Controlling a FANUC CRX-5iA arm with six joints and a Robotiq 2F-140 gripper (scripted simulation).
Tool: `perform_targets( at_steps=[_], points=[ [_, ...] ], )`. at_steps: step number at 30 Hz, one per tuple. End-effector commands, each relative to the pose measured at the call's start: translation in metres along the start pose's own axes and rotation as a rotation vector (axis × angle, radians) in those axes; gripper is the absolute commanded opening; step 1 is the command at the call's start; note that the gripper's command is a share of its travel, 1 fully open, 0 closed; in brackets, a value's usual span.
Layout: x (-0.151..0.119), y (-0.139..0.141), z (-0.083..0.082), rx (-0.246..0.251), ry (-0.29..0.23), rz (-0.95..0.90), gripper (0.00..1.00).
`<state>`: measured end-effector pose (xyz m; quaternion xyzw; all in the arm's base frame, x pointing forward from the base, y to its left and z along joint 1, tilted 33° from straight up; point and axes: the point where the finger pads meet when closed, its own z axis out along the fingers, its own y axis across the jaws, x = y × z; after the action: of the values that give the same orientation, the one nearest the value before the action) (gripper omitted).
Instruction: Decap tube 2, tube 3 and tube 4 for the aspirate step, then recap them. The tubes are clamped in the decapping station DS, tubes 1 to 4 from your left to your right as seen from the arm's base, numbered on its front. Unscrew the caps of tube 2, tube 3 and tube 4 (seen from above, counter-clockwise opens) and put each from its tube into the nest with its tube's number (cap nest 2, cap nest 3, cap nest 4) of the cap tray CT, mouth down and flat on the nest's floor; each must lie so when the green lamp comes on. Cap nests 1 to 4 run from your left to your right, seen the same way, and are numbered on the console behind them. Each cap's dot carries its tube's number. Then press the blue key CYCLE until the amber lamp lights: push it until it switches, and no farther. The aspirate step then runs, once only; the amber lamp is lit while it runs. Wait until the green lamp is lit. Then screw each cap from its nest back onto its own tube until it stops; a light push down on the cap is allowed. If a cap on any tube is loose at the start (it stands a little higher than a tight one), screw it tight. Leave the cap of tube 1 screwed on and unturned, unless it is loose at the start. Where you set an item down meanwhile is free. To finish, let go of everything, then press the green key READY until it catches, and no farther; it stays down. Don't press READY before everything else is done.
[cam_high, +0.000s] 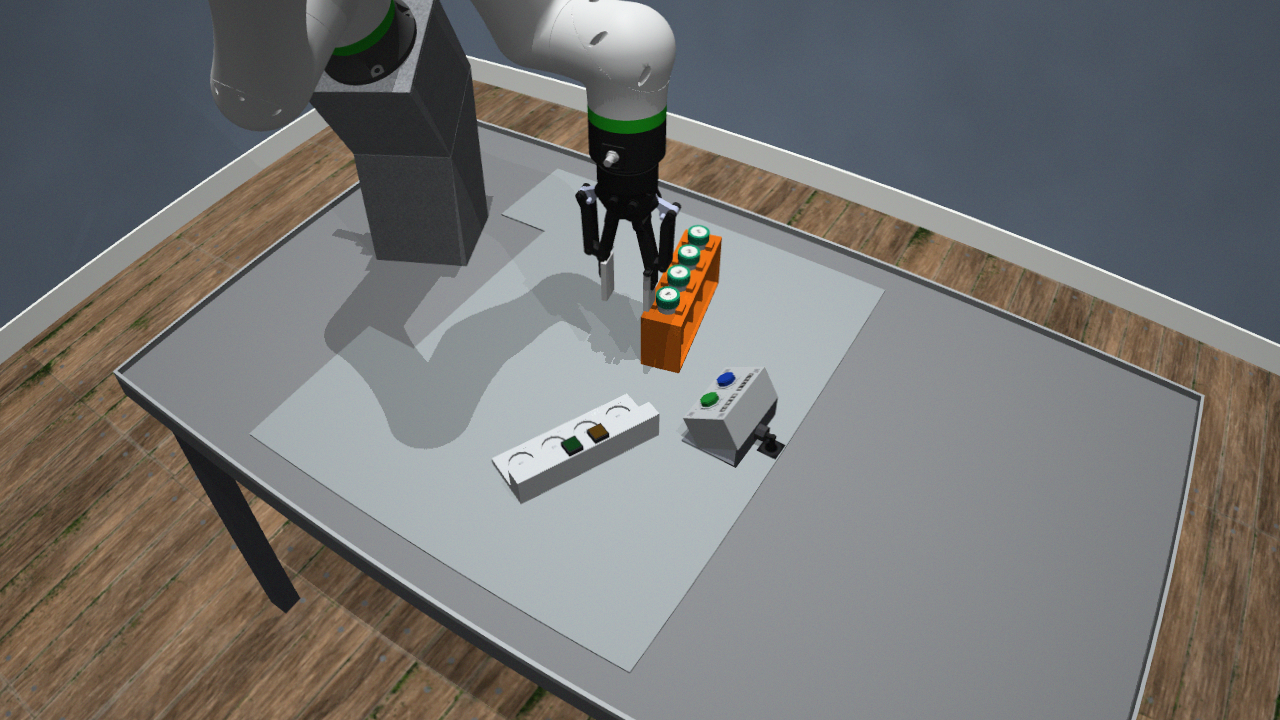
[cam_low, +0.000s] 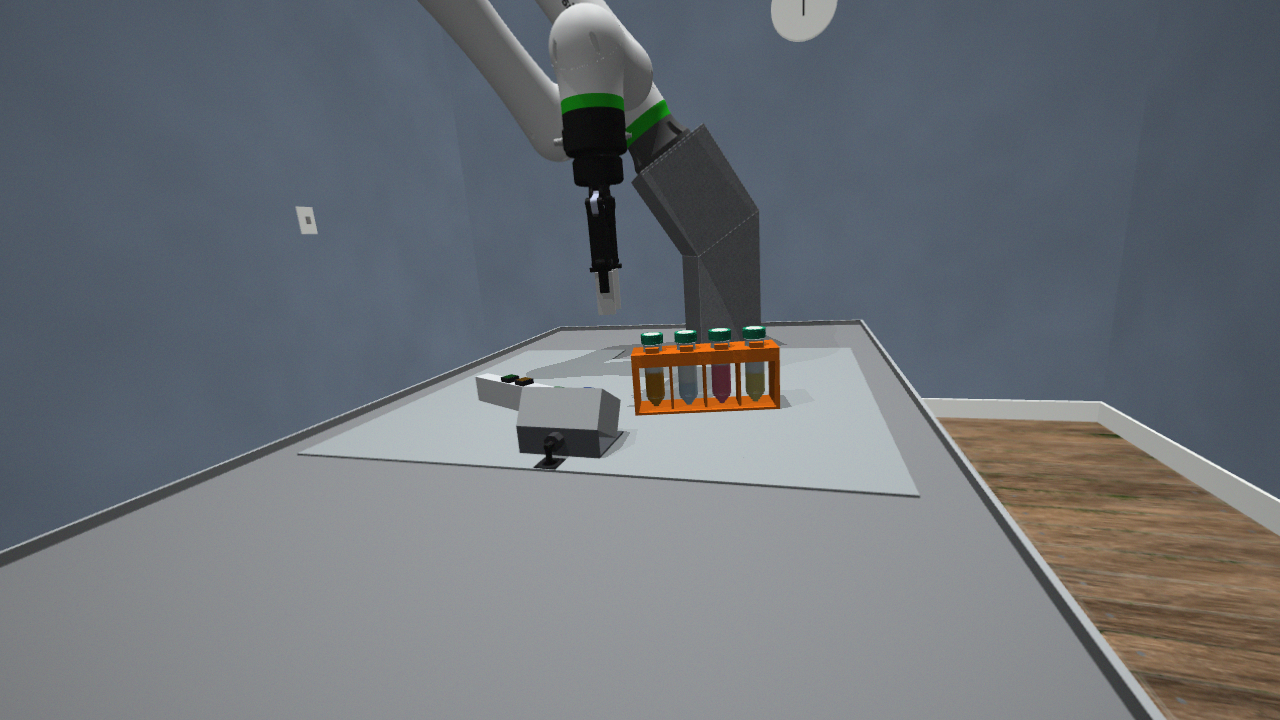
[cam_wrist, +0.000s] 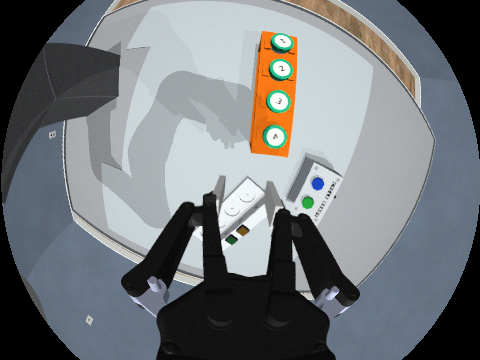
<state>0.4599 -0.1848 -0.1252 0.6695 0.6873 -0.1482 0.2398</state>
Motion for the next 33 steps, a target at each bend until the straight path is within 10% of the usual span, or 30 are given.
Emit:
perform_targets(
  at_steps=[1, 20, 33],
  points=[
    [0.001, 0.001, 0.0, -0.003, 0.0, -0.029, 0.35],
    [0.042, 0.008, 0.0, -0.003, 0.0, 0.387, 0.35],
    [0.124, 0.022, 0.0, -0.002, 0.001, 0.494, 0.35]
  ],
)
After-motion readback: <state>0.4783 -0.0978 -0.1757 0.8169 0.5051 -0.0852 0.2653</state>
